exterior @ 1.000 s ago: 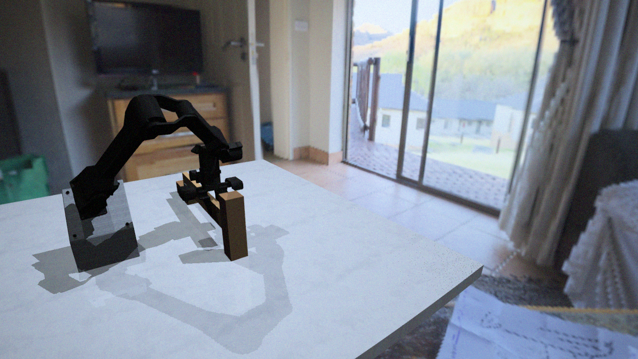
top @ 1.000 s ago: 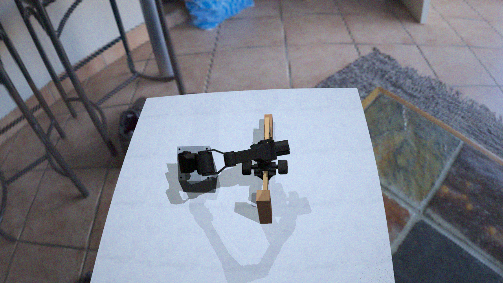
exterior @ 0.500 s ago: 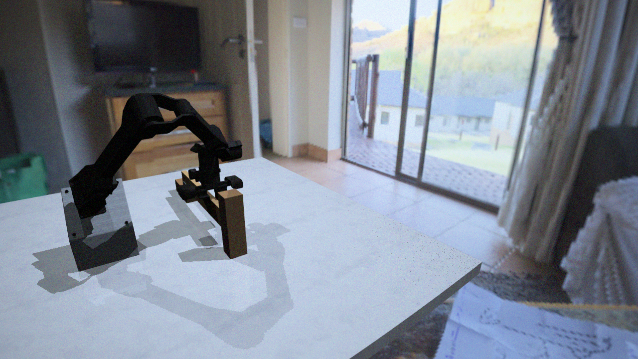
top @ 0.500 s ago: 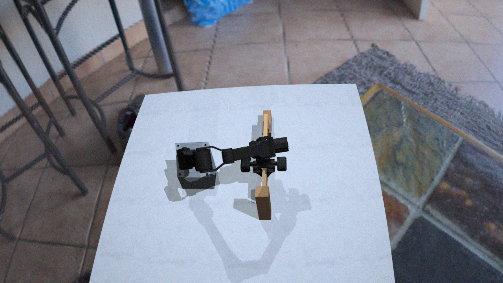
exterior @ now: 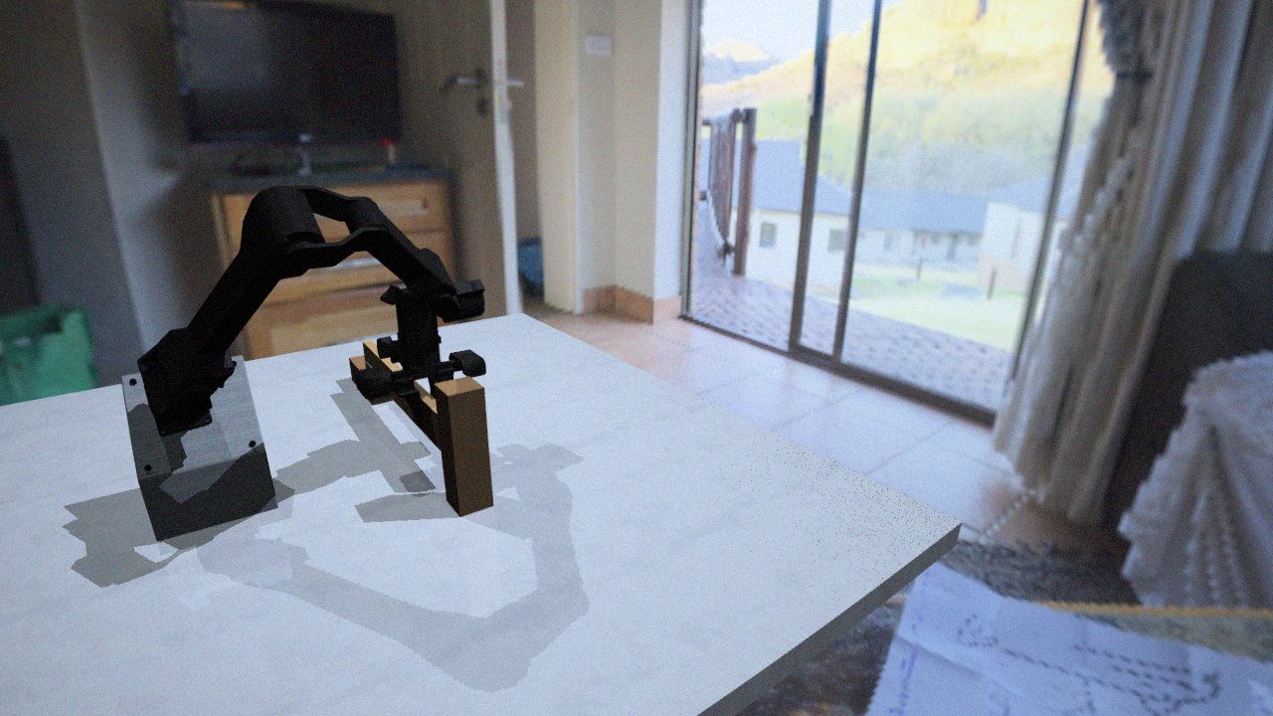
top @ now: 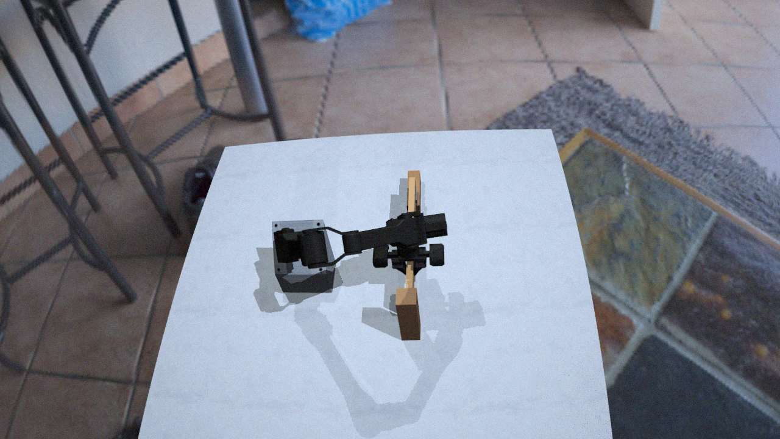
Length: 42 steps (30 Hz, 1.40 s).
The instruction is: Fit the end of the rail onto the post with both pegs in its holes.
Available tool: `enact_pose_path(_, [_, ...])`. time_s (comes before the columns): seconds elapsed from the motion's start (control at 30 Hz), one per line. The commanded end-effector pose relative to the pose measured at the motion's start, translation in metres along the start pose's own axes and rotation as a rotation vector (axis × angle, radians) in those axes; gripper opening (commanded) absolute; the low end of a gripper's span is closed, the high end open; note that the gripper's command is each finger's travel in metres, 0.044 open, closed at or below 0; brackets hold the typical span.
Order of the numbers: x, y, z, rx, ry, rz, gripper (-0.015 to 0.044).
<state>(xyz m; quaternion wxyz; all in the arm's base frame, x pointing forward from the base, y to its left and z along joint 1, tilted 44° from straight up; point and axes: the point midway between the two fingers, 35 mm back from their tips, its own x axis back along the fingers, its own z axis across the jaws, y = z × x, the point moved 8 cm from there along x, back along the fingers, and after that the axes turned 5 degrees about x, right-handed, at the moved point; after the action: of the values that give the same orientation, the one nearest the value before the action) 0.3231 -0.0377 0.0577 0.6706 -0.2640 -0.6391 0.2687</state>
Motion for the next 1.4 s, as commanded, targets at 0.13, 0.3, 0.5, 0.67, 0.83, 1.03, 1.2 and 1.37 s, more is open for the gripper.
enact_pose_path(0.13, [0.001, -0.004, 0.0, 0.003, -0.003, 0.0, 0.0])
enact_pose_path(0.3, [0.001, -0.005, 0.0, 0.003, -0.003, 0.0, 0.0])
enact_pose_path(0.5, [0.0, -0.007, 0.001, 0.003, -0.003, 0.0, 0.0])
enact_pose_path(0.67, [0.0, -0.009, 0.001, 0.003, -0.003, 0.0, 0.0])
enact_pose_path(0.83, [0.0, -0.01, 0.001, 0.003, -0.003, 0.0, 0.0])
enact_pose_path(1.03, [0.0, -0.012, 0.001, 0.003, -0.003, 0.0, 0.0])
enact_pose_path(1.2, [0.001, -0.013, 0.001, 0.003, -0.003, 0.0, 0.0])
enact_pose_path(1.37, [0.001, -0.015, 0.001, 0.003, -0.003, 0.0, 0.0])
